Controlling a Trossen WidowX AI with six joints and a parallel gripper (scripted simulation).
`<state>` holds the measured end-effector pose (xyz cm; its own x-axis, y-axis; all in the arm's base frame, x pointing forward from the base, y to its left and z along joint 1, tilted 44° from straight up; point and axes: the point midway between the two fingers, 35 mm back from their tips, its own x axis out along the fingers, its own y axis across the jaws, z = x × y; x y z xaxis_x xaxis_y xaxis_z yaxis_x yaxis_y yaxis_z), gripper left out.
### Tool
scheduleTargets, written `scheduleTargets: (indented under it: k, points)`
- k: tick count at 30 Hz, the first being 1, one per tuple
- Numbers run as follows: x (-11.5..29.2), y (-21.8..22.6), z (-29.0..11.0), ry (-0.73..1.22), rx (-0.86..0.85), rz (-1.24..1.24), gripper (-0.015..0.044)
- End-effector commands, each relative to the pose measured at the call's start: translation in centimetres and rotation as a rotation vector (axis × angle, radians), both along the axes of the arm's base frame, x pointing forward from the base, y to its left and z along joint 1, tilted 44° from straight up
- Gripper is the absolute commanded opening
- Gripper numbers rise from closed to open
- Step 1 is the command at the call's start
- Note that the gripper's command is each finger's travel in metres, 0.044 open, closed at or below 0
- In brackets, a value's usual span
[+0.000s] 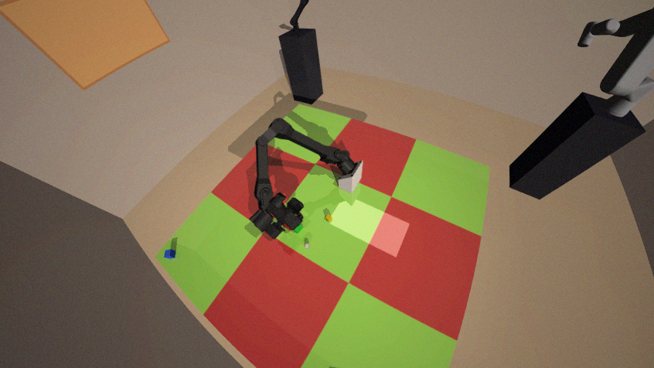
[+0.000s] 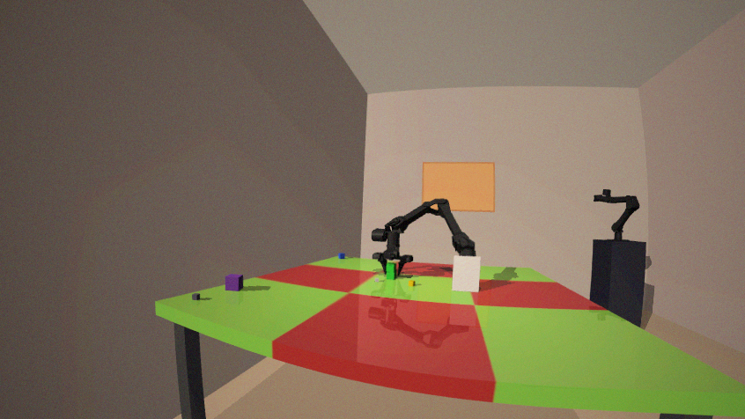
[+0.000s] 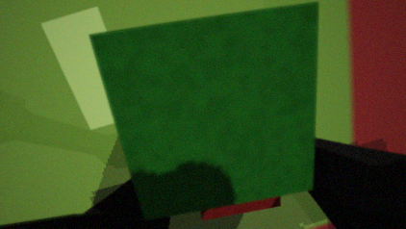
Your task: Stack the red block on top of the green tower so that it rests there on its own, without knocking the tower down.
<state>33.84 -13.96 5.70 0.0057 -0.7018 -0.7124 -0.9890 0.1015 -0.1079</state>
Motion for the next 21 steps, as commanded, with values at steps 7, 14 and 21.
scheduleTargets:
  k: [7, 14, 21]
  points:
    - [0.0, 0.0, 0.0, 0.002, 0.002, 0.002, 0.0125]
    - [0.0, 0.7, 0.6, 0.002, 0.003, 0.002, 0.0000]
    - [0.0, 3.2, 3.2, 0.002, 0.005, 0.002, 0.0000]
